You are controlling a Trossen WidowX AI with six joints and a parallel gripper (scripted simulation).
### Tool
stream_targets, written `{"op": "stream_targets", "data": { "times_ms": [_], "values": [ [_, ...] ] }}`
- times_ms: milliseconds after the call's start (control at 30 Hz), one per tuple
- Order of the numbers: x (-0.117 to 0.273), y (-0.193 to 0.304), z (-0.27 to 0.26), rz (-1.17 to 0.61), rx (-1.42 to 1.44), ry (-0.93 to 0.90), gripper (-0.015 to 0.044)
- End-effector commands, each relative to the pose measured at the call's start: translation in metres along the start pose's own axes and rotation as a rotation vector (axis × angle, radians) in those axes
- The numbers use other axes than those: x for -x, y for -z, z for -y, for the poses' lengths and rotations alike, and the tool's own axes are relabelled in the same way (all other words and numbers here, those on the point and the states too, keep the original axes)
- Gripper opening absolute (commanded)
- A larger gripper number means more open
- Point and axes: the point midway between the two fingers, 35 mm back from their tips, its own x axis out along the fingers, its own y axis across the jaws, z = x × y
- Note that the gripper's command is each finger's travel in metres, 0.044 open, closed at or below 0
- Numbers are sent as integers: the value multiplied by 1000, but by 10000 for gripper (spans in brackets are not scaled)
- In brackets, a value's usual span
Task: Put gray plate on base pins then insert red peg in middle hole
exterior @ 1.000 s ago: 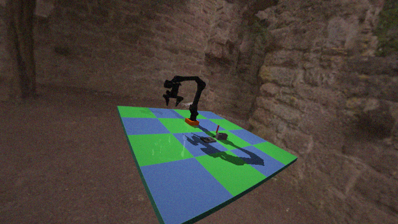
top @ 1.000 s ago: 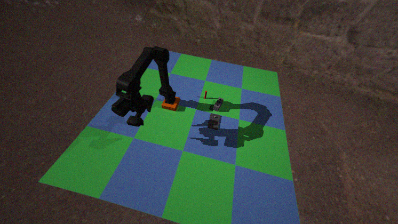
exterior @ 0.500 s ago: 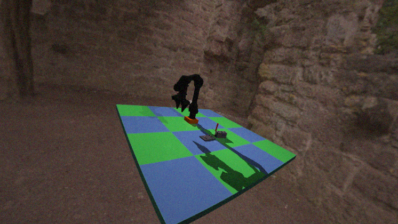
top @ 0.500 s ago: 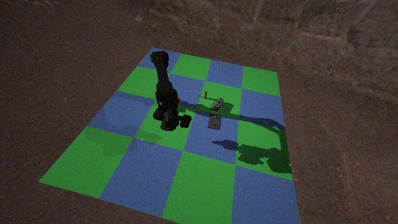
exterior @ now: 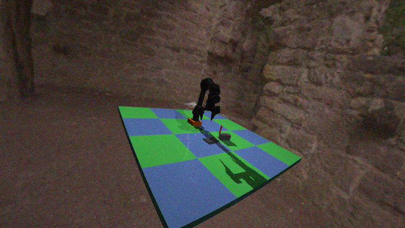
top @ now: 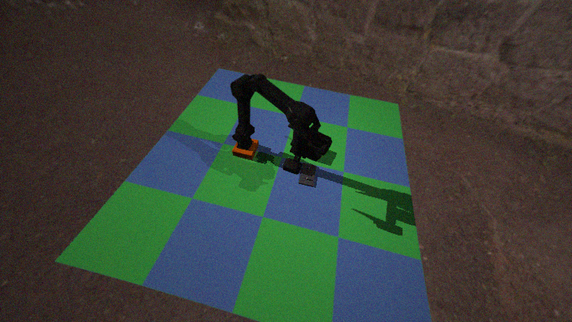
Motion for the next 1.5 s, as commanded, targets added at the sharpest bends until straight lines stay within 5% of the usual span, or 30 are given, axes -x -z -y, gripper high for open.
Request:
{"op": "stream_targets", "data": {
  "times_ms": [0, 367, 533, 700, 1467],
  "values": [
    [-6, -20, -45, -3, 334, -4, 440],
    [-14, -37, -206, -10, 1432, -25, 440],
    [-17, -37, -207, -10, 1449, -25, 440],
    [-69, -36, -208, -10, 1449, -25, 440],
    [-107, -36, -206, -10, 1449, -25, 440]
  ]
}}
